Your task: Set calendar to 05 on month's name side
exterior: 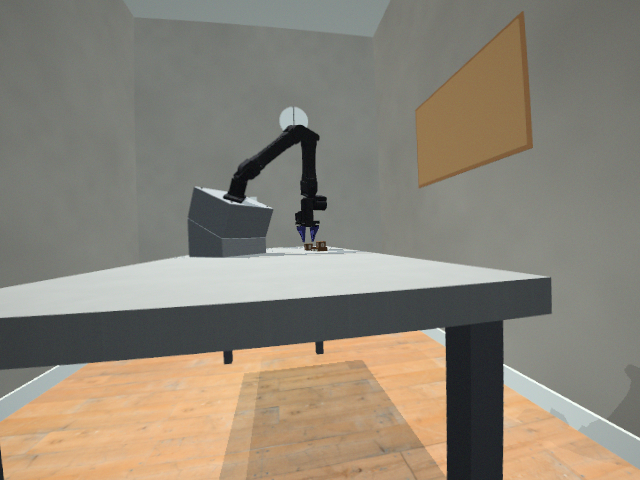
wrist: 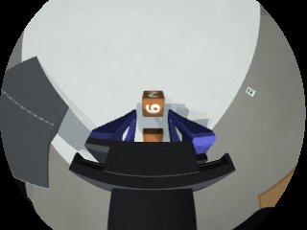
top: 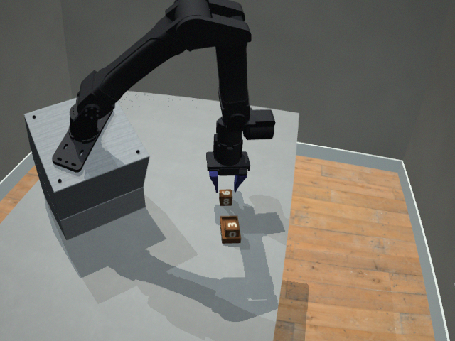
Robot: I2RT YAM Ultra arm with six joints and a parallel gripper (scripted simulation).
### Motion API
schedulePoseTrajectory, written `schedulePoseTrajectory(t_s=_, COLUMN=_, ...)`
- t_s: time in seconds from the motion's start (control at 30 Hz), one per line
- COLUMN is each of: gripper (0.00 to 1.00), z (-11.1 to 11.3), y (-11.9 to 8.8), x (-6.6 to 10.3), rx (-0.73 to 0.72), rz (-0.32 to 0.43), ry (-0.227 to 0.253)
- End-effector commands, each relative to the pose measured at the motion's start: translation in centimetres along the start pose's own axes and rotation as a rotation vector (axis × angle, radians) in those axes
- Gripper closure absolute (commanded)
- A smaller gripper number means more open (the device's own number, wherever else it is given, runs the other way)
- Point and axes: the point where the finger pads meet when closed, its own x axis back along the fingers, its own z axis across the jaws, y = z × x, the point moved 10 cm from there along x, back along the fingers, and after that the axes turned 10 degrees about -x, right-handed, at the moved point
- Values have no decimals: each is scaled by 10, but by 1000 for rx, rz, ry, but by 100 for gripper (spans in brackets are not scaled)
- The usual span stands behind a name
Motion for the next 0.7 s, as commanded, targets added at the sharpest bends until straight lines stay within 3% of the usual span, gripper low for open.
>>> schedulePoseTrajectory(t_s=0.0, gripper=53, z=-3, y=2, x=3, rx=-1, rz=-14, ry=-9)
schedulePoseTrajectory(t_s=0.67, gripper=53, z=-4, y=4, x=3, rx=-1, rz=-14, ry=-9)
